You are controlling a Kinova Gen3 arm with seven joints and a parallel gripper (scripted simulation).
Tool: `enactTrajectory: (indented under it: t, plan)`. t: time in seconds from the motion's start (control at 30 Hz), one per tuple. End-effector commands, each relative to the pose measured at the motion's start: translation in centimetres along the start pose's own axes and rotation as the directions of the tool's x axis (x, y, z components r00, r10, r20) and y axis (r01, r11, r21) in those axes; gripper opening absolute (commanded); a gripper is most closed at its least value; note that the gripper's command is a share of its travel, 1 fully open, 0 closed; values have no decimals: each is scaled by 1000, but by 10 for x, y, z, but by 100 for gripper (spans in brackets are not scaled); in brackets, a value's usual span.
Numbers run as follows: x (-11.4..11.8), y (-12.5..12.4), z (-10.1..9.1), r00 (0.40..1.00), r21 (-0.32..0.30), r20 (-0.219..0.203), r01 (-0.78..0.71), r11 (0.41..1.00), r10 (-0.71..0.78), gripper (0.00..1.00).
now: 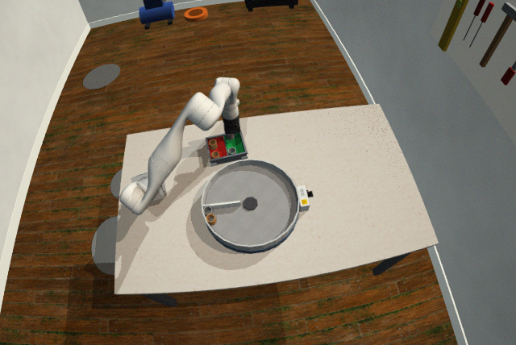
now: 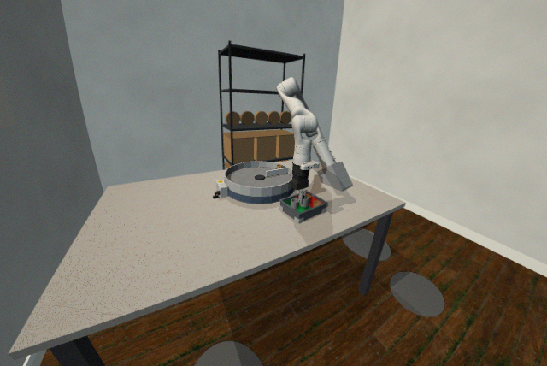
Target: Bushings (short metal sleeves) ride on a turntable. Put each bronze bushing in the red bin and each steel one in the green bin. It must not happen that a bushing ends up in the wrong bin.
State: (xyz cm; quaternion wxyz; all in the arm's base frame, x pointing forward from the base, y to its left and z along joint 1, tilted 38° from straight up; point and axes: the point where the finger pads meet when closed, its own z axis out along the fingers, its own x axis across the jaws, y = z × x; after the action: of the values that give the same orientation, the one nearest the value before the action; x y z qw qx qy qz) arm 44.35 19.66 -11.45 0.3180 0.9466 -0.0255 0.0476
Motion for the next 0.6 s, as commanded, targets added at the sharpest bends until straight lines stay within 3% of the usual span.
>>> enactTrajectory:
  t: [0.0,0.57]
  plan:
    - [3,0,2,1000,1,-6,-6,1000,6,0]
    - [2,0,2,1000,1,-5,-5,1000,5,0]
